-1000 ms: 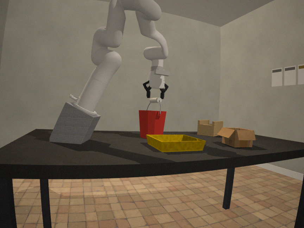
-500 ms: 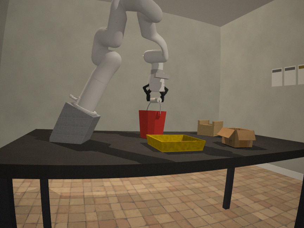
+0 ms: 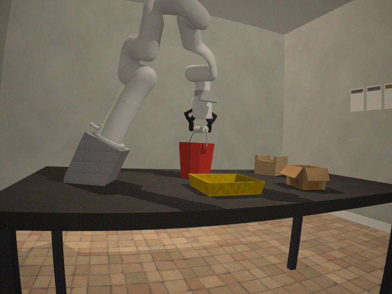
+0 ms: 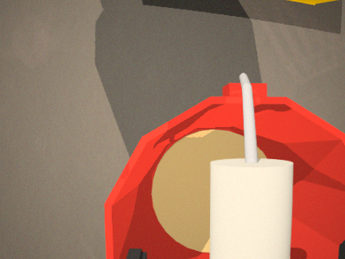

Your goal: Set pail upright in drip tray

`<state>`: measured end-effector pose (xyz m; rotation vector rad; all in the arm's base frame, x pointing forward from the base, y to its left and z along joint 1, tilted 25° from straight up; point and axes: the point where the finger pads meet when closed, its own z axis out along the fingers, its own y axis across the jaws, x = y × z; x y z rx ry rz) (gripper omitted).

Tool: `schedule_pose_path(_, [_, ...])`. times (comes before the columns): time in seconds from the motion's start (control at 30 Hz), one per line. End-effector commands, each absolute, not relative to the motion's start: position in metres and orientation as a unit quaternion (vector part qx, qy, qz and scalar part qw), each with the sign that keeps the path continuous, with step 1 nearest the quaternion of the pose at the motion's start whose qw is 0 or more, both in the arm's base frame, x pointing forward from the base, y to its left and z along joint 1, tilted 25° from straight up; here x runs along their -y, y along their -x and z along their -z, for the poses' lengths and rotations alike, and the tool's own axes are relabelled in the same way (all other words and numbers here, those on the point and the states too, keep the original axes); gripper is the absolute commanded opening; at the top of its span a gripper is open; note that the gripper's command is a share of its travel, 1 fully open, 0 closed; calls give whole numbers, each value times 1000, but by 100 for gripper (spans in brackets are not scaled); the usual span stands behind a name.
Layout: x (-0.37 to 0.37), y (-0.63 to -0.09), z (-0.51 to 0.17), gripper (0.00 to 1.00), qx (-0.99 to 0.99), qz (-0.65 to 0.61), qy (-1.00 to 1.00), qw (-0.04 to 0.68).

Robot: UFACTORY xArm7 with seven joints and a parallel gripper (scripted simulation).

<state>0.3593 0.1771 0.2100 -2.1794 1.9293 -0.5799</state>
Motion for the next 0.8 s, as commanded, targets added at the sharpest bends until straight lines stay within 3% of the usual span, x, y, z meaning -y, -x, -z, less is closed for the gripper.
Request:
schedule_pose_path(0.0, [-178, -360, -211, 100, -647, 195, 732, 89])
schedule_pose_path(0.03, [-178, -360, -211, 100, -647, 195, 732, 89])
schedule_pose_path(0.07, [-178, -360, -211, 0, -647, 195, 732, 89])
schedule_pose_path(0.77, [-178, -360, -211, 0, -647, 195, 732, 89])
